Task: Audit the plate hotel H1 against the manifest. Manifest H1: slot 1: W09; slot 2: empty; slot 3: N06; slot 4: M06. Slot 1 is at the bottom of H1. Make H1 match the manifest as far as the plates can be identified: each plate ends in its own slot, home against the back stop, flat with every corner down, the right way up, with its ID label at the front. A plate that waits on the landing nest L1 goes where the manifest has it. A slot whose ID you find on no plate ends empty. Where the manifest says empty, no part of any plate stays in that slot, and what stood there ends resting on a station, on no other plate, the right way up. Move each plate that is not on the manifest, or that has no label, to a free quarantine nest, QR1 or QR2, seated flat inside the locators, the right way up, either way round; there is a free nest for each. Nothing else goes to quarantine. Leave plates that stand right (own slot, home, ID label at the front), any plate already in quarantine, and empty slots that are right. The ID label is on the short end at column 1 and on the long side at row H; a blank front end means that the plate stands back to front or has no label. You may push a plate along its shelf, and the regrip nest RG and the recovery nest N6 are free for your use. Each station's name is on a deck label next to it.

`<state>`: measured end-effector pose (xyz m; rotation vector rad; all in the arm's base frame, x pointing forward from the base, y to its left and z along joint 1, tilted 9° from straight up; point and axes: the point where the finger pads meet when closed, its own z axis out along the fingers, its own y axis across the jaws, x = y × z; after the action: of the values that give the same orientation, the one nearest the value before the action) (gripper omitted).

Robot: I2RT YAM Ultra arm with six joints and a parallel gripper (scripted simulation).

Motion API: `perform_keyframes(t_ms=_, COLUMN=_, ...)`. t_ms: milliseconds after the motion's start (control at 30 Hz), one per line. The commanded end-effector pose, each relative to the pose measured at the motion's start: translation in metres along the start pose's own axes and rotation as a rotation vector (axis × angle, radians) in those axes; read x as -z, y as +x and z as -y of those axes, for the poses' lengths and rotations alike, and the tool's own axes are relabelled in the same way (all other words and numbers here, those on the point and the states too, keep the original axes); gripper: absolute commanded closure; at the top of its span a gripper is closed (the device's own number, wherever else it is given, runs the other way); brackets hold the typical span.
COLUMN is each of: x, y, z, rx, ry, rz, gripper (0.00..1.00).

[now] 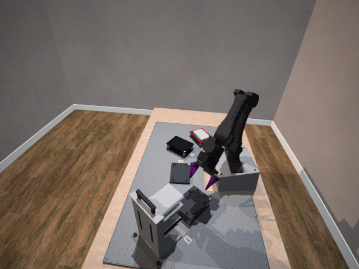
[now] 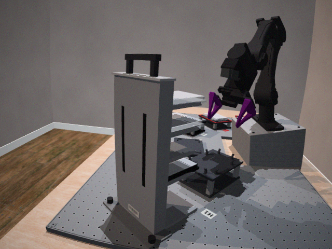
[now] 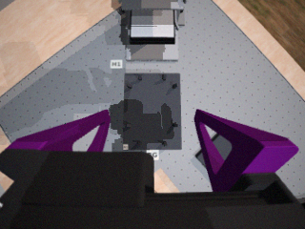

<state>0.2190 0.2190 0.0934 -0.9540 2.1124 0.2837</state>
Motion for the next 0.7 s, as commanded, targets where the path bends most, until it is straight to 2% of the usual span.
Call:
perform_keyframes(t_ms=0, x=0.0, y=-0.02, z=0.001, rx=-0.003, ry=0.0, rz=0.08, gripper=0.0)
perform_keyframes(t_ms=400, x=-0.03, y=0.006, z=0.001, rx=-0.003, ry=0.001, rz=0.08, gripper=0.0)
perform_keyframes(t_ms=667, x=-0.03, y=0.006, z=0.001, rx=-0.003, ry=0.001, rz=0.08, gripper=0.0)
